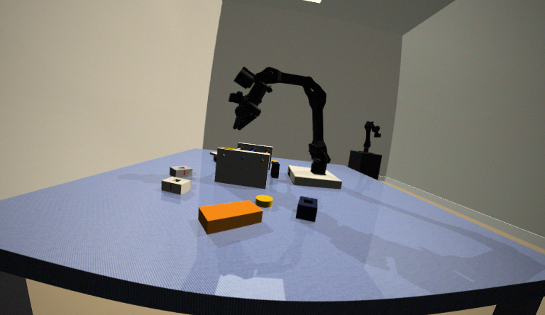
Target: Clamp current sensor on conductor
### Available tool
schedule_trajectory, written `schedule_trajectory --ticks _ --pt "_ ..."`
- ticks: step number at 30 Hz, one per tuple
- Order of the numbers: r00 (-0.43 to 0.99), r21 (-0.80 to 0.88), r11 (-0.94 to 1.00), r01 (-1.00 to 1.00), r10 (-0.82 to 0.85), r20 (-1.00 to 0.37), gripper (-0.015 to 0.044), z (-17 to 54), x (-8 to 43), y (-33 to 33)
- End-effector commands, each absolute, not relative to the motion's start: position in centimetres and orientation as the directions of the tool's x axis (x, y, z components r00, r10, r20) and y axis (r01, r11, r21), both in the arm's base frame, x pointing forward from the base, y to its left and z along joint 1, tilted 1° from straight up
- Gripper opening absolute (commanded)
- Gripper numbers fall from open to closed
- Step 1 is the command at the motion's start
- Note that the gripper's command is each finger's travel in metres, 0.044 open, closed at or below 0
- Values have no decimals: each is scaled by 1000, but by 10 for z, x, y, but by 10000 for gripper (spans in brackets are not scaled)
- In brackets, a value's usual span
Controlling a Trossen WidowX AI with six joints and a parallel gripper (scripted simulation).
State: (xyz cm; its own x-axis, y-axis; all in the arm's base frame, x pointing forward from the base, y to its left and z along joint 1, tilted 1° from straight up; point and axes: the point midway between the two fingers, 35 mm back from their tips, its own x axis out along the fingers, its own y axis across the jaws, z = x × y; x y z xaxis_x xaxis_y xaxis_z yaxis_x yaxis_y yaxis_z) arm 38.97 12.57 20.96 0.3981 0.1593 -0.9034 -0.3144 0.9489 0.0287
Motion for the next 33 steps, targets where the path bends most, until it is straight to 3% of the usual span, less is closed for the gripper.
schedule_trajectory --ticks 1,10,24,33 --pt "391 24 947 -319 155 -907 440 208 390 126" --pt "376 24 952 -305 144 -915 440 204 383 118" --pt "17 22 1000 -9 23 -1000 440 118 214 4" --pt "12 22 1000 -6 22 -1000 440 114 212 3"
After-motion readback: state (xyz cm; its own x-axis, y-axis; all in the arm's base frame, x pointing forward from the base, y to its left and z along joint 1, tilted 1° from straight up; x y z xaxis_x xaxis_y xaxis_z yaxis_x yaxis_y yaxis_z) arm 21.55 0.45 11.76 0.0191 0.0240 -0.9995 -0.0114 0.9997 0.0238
